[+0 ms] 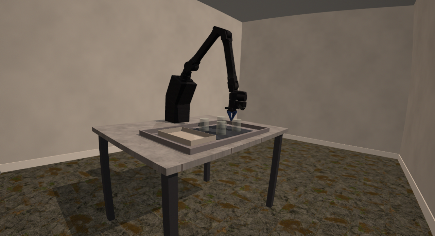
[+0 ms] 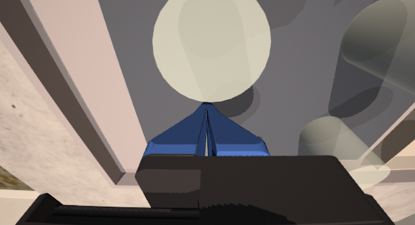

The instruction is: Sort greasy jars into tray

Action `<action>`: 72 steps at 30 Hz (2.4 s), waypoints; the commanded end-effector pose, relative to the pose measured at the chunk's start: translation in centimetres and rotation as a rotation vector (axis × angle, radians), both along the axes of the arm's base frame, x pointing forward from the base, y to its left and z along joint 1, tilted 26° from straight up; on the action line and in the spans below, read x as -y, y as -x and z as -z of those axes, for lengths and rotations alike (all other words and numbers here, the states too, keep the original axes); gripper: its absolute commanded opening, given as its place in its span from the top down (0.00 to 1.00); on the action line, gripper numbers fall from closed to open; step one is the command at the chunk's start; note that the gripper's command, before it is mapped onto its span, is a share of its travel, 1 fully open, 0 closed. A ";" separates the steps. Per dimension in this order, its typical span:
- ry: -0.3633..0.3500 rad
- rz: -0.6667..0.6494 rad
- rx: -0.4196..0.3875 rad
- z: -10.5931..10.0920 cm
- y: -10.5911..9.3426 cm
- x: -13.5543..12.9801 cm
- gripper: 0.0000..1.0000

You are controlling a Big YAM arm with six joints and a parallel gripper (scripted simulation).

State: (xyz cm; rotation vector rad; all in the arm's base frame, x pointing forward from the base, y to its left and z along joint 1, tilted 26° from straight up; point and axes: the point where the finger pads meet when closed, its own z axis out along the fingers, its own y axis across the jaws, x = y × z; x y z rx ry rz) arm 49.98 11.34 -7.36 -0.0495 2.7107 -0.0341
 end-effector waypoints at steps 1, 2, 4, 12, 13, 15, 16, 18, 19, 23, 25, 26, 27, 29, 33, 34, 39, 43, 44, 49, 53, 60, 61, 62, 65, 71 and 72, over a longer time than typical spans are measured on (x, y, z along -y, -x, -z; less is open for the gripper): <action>-0.005 0.003 0.019 -1.1 -1.0 0.2 1.00; -0.005 0.003 0.019 -1.1 -1.0 0.2 1.00; -0.005 0.003 0.019 -1.2 -1.0 0.1 1.00; -0.005 0.003 0.019 -1.2 -1.1 0.1 1.00; -0.005 0.003 0.019 -1.2 -1.1 0.1 1.00; -0.005 0.003 0.019 -1.2 -1.1 0.1 1.00; -0.005 0.003 0.019 -1.2 -1.1 0.1 1.00; -0.005 0.003 0.019 -1.2 -1.1 0.1 1.00; -0.005 0.003 0.019 -1.2 -1.2 0.1 1.00; -0.005 0.003 0.019 -1.2 -1.2 0.1 1.00; -0.005 0.003 0.019 -1.3 -1.2 0.1 1.00; -0.005 0.003 0.019 -1.3 -1.2 0.1 1.00; -0.005 0.003 0.019 -1.3 -1.3 0.1 1.00; -0.005 0.003 0.019 -1.3 -1.3 0.1 1.00; -0.005 0.003 0.019 -1.3 -1.3 0.1 1.00; -0.005 0.003 0.019 -1.3 -1.3 0.1 1.00; -0.005 0.003 0.019 -1.3 -1.4 0.1 1.00; -0.005 0.003 0.019 -1.4 -1.4 0.1 1.00; -0.005 0.003 0.019 -1.4 -1.4 0.1 1.00; -0.005 0.003 0.019 -1.4 -1.5 0.1 1.00; -0.005 0.003 0.019 -1.4 -1.5 0.1 1.00; -0.005 0.003 0.019 -1.4 -1.6 0.1 1.00; -0.005 0.003 0.019 -1.4 -1.6 0.1 1.00; -0.005 0.003 0.019 -1.5 -1.6 0.1 1.00; -0.005 0.003 0.019 -1.5 -1.7 0.1 1.00; -0.005 0.003 0.019 -1.5 -1.7 0.1 1.00; -0.005 0.003 0.019 -1.5 -1.7 0.1 1.00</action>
